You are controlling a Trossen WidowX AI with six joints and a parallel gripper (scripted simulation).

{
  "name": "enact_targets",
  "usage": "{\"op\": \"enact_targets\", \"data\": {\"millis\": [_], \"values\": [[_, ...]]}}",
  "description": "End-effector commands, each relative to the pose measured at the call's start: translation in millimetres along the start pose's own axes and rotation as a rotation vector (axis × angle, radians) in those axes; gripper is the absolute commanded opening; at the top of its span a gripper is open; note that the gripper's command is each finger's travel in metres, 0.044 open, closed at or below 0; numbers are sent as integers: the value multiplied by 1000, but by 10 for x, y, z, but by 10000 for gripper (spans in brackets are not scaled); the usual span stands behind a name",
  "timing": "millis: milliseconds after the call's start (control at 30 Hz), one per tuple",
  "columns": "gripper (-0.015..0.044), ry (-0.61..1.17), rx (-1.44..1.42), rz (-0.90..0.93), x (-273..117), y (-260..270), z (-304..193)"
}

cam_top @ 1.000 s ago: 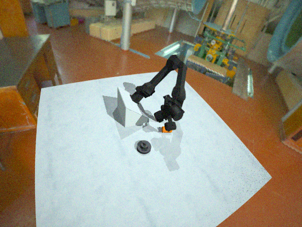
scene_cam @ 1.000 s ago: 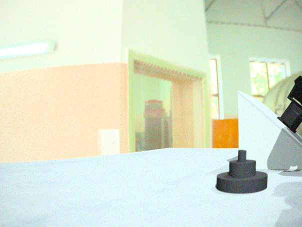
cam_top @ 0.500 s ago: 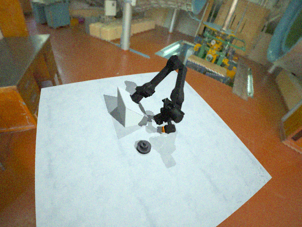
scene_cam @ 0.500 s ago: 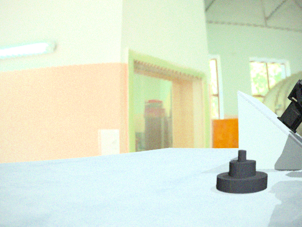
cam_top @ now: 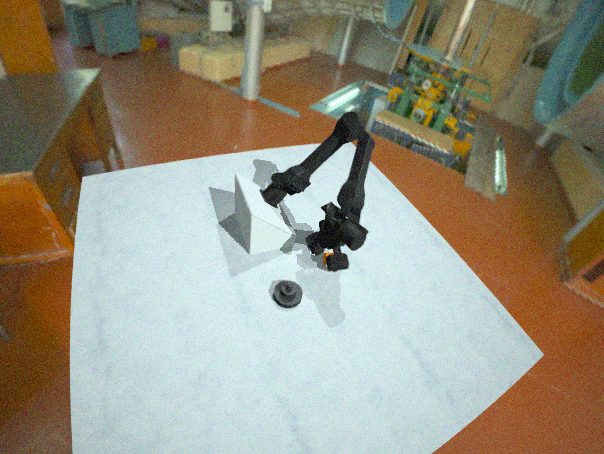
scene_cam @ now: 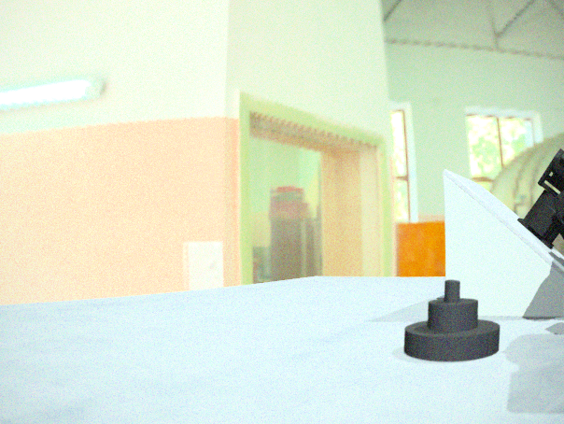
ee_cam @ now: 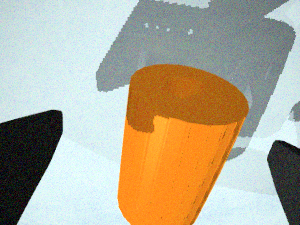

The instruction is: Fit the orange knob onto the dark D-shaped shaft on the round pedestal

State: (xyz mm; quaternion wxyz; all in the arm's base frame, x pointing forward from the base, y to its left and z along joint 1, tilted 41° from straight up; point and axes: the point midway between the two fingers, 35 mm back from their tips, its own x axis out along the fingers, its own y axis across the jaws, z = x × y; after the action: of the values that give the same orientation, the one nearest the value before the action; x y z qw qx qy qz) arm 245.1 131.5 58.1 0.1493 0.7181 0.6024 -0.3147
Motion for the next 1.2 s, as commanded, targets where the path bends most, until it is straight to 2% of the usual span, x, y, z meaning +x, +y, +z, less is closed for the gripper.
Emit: {"op": "enact_targets", "data": {"millis": [0,233,533,833,933,1167], "values": [[414,-6,15,-7,49,-16,40],[240,-6,15,-7,49,-16,40],[240,-6,15,-7,49,-16,40],[180,-6,15,-7,49,-16,40],[179,-8,14,-7,48,-16,38],[179,-104,9,-8,12,-14,-25]]}}
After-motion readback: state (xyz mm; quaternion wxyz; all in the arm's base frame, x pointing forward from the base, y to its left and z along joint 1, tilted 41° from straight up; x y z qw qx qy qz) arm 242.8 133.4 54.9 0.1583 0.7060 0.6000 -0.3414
